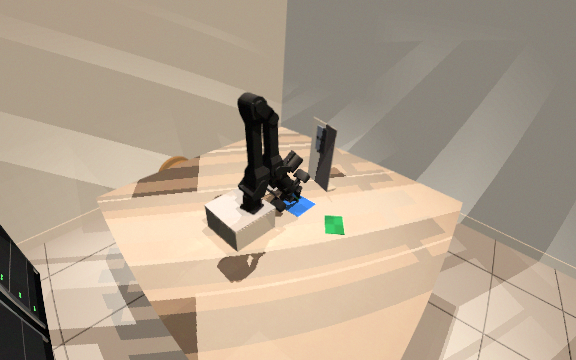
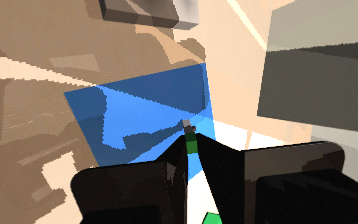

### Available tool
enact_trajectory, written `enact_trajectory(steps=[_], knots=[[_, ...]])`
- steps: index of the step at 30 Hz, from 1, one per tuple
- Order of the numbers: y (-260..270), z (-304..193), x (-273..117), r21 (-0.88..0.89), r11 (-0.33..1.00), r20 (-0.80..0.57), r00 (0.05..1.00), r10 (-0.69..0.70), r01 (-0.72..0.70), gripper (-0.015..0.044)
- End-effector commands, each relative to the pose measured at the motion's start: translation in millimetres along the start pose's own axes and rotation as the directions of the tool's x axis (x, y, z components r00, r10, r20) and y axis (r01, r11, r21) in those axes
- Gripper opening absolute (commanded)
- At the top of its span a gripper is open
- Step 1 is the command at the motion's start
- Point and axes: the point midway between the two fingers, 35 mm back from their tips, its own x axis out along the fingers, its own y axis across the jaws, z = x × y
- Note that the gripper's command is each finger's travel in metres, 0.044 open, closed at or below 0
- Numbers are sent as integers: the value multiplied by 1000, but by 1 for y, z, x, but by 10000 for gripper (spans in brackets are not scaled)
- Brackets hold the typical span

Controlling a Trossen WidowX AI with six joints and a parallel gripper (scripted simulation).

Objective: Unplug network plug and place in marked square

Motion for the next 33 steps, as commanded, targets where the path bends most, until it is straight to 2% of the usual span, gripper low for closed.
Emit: enact_trajectory(steps=[1, 11, 17, 33], knots=[[1, 0, 2, 2, 1000, -6, 1000, 4, -4, 0], [0, 1, 1, -2, 1000, 0, 1000, 0, 0, 0], [0, 1, 1, -2, 1000, 0, 1000, 0, 0, 156], [0, 1, -2, -1, 1000, -1, 1000, 1, -1, 156]])
